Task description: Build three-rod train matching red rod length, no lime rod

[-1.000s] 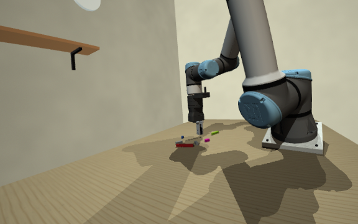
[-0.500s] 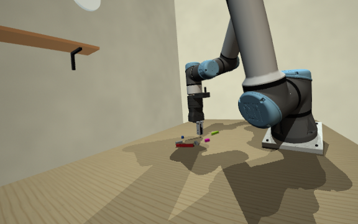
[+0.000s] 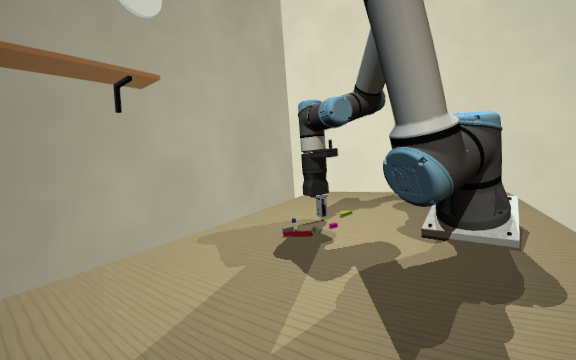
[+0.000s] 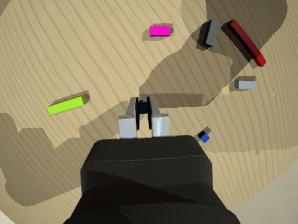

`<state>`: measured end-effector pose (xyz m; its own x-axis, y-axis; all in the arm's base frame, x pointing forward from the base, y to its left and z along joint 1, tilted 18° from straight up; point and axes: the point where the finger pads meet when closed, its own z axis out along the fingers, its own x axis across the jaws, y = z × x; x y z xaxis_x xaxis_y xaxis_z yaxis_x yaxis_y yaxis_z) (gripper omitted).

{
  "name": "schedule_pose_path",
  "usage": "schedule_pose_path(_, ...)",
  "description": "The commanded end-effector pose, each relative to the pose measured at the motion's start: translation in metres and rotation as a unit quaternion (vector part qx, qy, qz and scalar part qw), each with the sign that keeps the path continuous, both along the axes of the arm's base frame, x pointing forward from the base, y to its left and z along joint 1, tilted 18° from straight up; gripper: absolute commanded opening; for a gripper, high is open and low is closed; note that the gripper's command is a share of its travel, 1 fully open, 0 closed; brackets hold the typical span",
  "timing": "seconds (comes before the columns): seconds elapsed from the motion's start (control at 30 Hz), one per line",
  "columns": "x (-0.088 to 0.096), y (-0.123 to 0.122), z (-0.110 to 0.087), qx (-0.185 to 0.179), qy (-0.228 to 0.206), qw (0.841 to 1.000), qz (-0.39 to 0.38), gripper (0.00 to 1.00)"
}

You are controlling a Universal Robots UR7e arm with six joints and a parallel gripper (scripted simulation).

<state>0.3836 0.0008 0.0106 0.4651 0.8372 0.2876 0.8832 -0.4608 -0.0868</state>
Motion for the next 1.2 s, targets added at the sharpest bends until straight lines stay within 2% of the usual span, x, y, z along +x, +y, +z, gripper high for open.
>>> schedule_pose_path(0.0,0.001,-0.001,0.000,0.000,-0.001,1.000,0.000,0.24)
schedule_pose_path(0.7,0.000,0.004,-0.012,0.001,0.001,1.000,0.000,0.24)
schedule_pose_path(1.17,0.001,0.003,-0.011,0.000,0.000,1.000,0.000,0.24)
